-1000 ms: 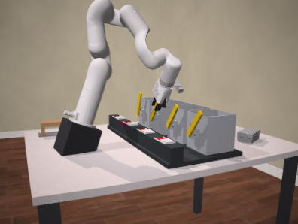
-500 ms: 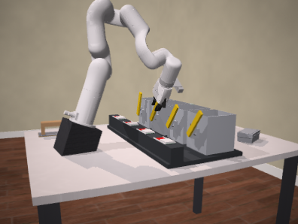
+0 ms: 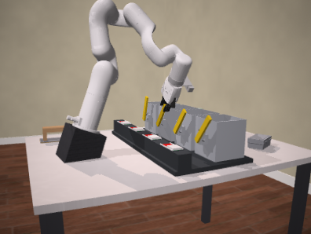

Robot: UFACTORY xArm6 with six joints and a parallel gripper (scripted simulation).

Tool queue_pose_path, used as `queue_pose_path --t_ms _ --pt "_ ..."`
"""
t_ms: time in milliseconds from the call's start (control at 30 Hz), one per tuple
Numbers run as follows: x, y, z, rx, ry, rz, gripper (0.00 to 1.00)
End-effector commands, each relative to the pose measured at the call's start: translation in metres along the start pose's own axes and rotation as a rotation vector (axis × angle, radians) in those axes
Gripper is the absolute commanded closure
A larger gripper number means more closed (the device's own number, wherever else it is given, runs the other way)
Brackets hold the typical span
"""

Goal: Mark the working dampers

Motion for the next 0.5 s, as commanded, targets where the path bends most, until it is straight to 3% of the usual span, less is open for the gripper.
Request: queue_pose_path --t_ms 0,267,467 --pt "0.001 0.000 -0.012 0.000 0.001 -0.002 0.61" --pt "0.001 0.000 -0.039 0.000 0.001 -0.002 0.61" --pt "0.001 0.000 -0.047 0.000 0.001 -0.002 0.61"
Point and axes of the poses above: the point where the finger pads meet when closed, its own z axis out along the fingers, its own y axis across the jaws, x = y × z, the point moved 8 cm from there along -z, back along the fingers, and after that the axes turned 15 degrees about -z, right-handed, at the moved point
